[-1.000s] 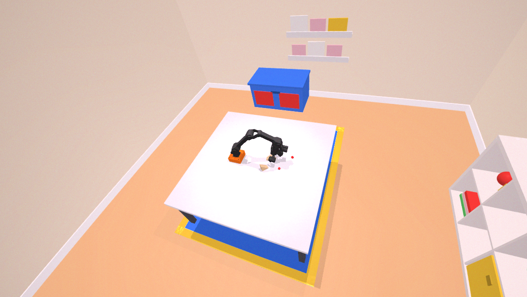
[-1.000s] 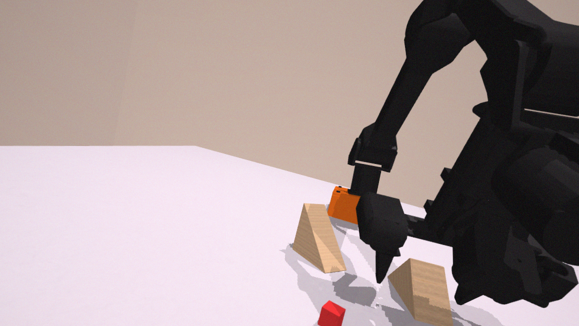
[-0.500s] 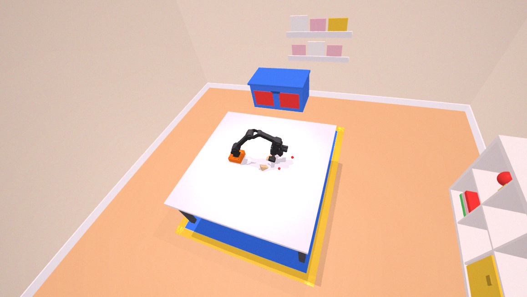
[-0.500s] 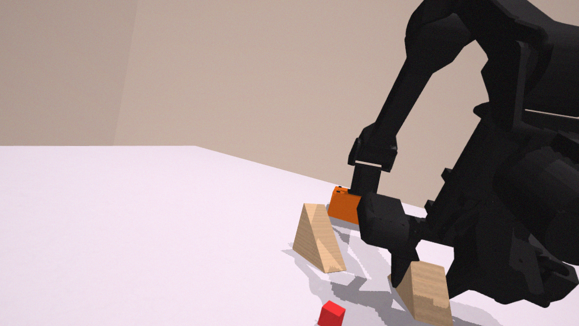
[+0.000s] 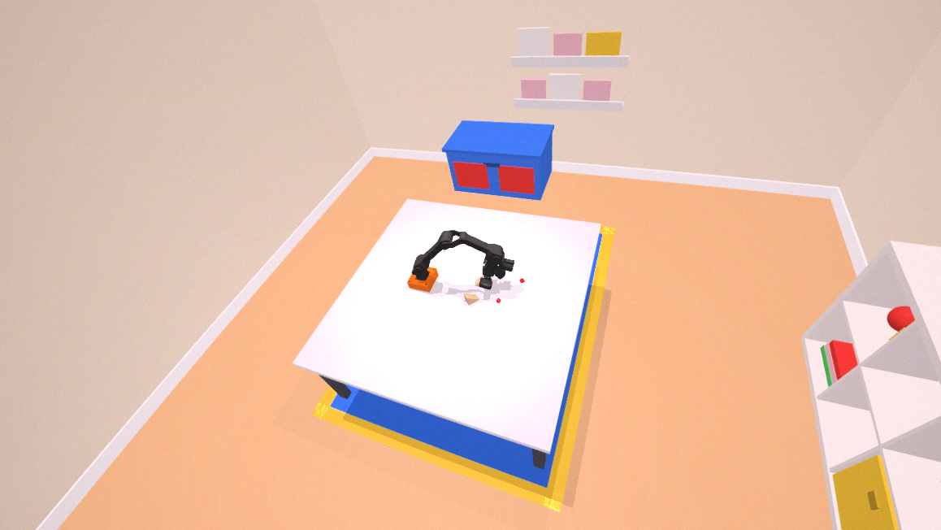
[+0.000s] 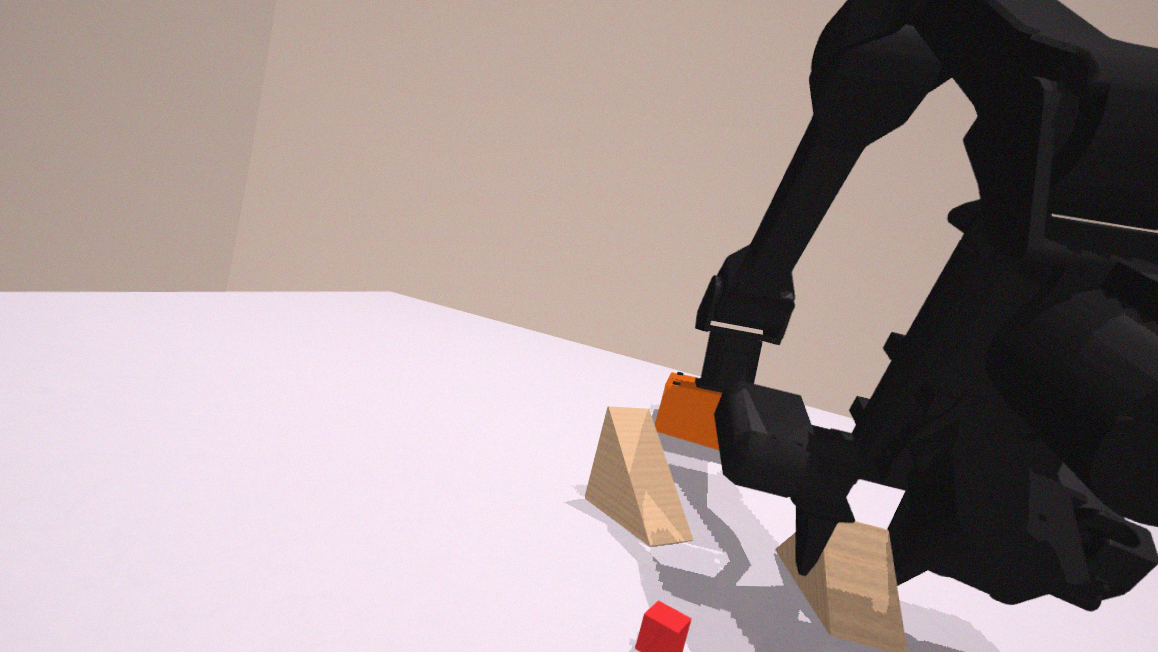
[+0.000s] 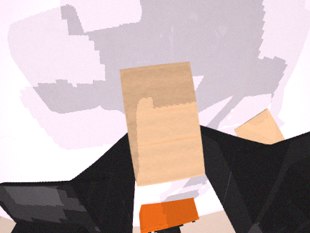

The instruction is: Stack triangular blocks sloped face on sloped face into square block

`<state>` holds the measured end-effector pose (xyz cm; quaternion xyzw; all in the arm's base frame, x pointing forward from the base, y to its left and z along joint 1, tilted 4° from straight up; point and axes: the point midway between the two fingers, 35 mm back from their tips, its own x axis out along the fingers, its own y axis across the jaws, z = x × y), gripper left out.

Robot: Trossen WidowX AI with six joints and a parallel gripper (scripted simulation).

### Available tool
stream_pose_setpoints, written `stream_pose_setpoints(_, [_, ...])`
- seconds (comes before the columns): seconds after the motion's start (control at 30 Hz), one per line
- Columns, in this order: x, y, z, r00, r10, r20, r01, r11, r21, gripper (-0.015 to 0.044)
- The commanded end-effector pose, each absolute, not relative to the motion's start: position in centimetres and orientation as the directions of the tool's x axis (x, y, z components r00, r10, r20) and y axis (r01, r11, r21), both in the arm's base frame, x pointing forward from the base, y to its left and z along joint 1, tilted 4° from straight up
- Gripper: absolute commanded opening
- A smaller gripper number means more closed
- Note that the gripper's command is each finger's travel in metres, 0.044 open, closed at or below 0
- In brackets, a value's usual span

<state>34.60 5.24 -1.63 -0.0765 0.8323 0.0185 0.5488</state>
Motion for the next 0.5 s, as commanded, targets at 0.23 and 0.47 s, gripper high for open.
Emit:
stream_pose_setpoints(0.23, [34.9,5.6,3.1,-0.362,-0.103,-0.926,-0.148,0.988,-0.052,0.0000])
stream_pose_setpoints(0.47, [34.8,5.7,6.5,-0.347,-0.101,-0.932,-0.149,0.988,-0.051,0.0000])
